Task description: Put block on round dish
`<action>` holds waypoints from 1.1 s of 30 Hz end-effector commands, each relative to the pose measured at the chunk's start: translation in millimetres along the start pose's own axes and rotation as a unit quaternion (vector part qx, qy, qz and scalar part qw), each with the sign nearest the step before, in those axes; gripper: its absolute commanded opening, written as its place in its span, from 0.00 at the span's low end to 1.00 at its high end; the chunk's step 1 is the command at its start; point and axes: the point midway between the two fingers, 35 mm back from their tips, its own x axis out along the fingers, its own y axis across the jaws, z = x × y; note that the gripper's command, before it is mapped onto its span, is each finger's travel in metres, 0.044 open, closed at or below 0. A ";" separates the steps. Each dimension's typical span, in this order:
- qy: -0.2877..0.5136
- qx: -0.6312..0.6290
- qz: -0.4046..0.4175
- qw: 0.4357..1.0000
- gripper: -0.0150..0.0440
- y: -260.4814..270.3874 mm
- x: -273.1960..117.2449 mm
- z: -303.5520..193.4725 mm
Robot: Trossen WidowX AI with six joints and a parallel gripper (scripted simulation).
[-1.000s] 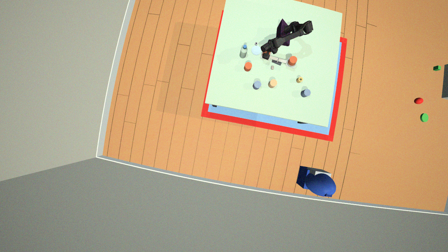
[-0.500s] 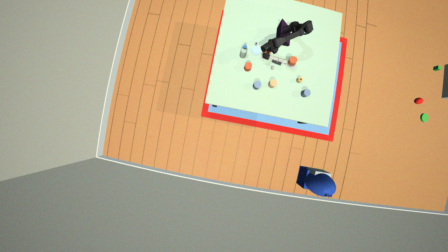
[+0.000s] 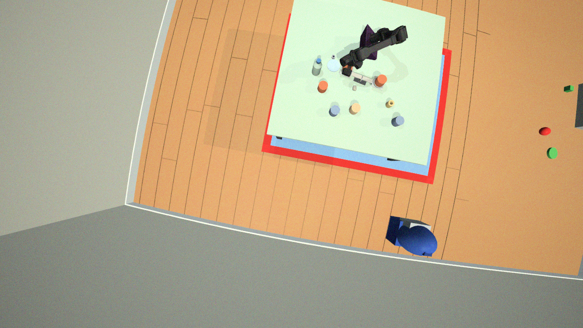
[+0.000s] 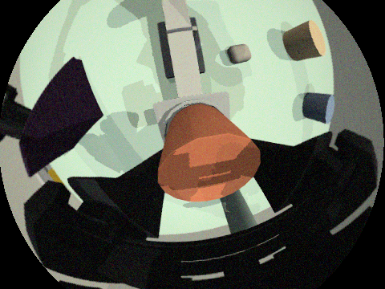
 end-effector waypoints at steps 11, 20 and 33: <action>0.003 -0.002 -0.004 1.000 0.25 -3.6 -20.6 -2.7; 0.004 -0.001 -0.004 1.000 0.25 -4.1 -32.0 -3.1; 0.004 -0.001 -0.004 1.000 0.25 -4.0 -48.7 -3.2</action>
